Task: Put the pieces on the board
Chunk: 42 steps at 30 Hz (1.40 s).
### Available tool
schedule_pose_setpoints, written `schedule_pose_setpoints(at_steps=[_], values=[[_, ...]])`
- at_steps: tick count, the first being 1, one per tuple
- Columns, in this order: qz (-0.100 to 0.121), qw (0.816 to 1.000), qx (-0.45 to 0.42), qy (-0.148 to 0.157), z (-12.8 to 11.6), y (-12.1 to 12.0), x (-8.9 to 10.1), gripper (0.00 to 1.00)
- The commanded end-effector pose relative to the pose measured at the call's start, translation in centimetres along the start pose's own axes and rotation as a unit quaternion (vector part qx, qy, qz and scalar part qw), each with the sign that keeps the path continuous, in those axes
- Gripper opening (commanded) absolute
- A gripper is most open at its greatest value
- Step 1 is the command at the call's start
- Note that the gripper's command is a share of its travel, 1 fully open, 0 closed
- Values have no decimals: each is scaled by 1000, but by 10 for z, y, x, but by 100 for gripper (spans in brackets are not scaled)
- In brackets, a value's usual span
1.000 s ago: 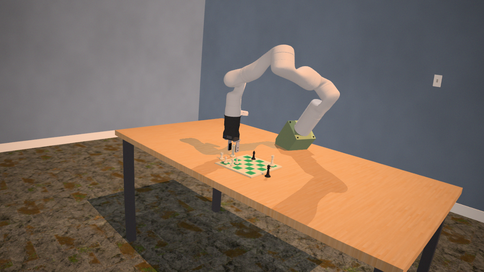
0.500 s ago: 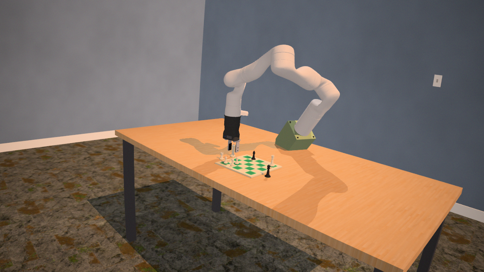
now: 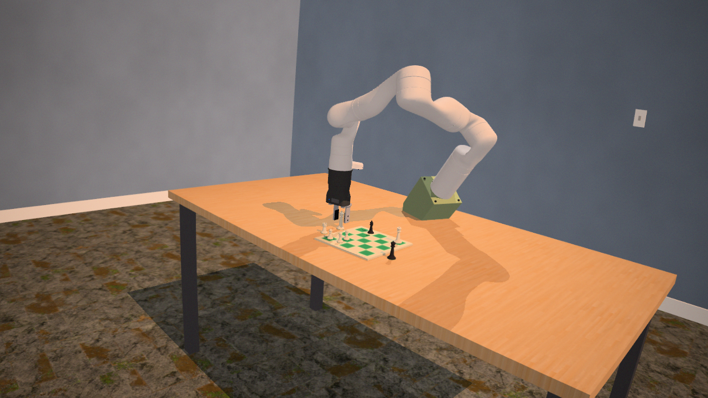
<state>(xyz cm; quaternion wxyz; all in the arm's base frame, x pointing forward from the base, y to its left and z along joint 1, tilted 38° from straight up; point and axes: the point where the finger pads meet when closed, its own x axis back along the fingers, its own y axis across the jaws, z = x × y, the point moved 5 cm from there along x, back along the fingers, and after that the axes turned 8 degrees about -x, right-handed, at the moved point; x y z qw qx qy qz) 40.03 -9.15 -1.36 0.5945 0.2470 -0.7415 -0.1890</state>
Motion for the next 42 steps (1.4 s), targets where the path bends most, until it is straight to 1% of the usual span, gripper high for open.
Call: schedule_pose_setpoints(at_steps=[1,35,38,40,42], values=[[1,1000,0,-1,0,0,1,0],[1,1000,0,-1,0,0,1,0],[1,1000,0,-1,0,0,4,0],[1,1000,0,-1,0,0,11,0],[1,1000,0,-1,0,0,11,0]])
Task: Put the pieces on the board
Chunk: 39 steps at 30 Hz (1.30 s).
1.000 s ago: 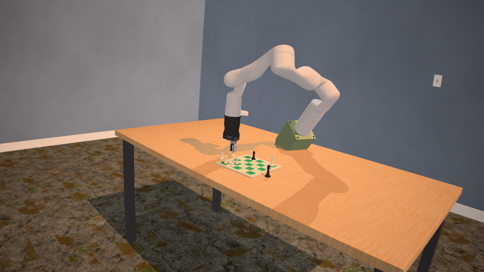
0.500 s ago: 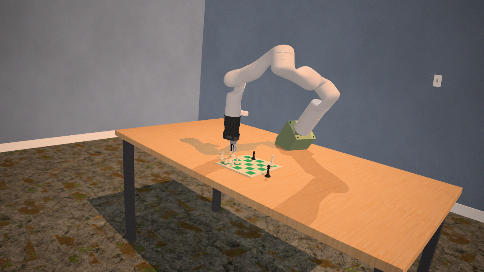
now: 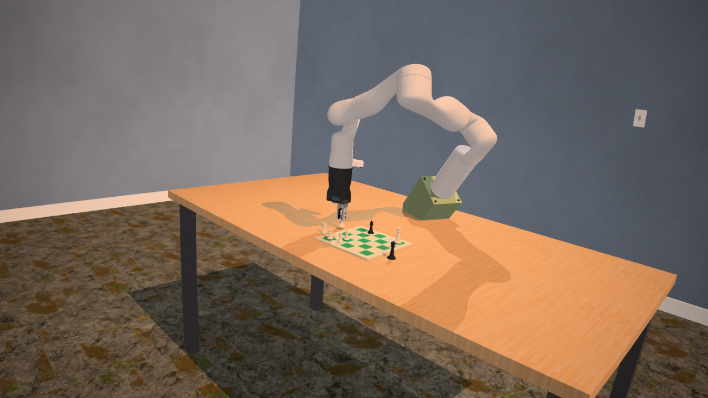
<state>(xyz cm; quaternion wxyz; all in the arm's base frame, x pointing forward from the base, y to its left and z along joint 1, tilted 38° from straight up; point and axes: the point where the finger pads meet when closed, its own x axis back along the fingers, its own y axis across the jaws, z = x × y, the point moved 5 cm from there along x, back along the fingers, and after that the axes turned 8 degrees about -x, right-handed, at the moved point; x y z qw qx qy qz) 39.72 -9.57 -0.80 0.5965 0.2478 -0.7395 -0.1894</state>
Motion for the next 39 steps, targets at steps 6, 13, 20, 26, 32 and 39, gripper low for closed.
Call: schedule_pose_setpoints(at_steps=[6,13,20,26,32,39], values=[[2,1000,1,-4,-2,-1,43,0],[2,1000,1,-4,-2,0,87,0],[2,1000,1,-4,-1,0,93,0],[2,1000,1,-4,-1,0,93,0],[4,1000,-7,-2,-10,19,95,0],[7,1000,-30,-2,-28,80,97,0]])
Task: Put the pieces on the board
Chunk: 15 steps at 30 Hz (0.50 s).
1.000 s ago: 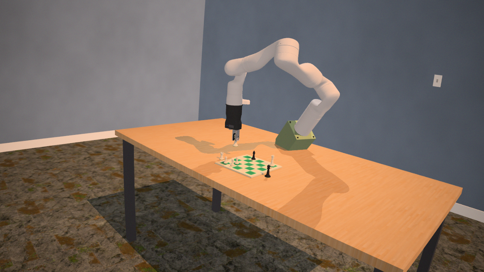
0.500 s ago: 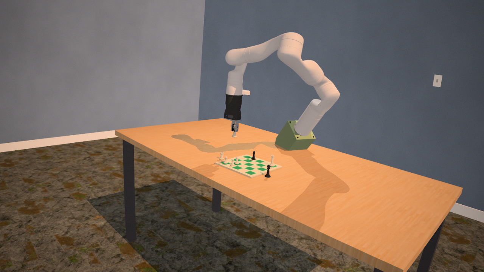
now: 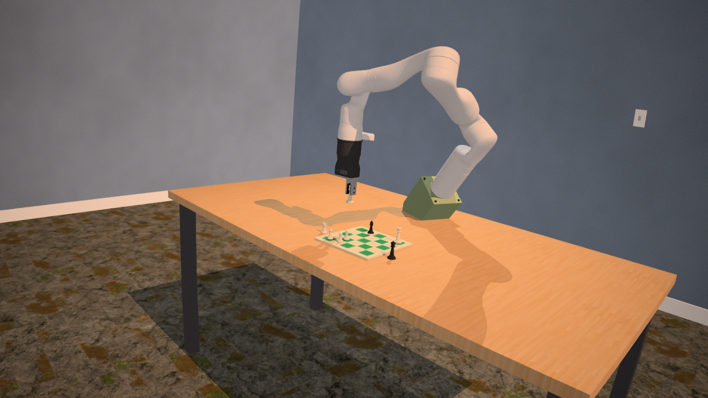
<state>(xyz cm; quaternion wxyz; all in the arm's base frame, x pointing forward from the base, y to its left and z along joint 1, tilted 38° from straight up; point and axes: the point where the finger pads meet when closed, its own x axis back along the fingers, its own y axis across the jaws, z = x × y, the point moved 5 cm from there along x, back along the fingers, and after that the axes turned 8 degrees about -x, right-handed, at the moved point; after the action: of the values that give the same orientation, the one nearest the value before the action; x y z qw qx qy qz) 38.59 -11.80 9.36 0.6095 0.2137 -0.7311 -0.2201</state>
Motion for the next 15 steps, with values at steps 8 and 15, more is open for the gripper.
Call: schedule_pose_setpoints(at_steps=[8,15], values=[[-4,1000,-11,-4,-16,116,6,0],[-6,1000,-19,-4,-14,137,6,0]])
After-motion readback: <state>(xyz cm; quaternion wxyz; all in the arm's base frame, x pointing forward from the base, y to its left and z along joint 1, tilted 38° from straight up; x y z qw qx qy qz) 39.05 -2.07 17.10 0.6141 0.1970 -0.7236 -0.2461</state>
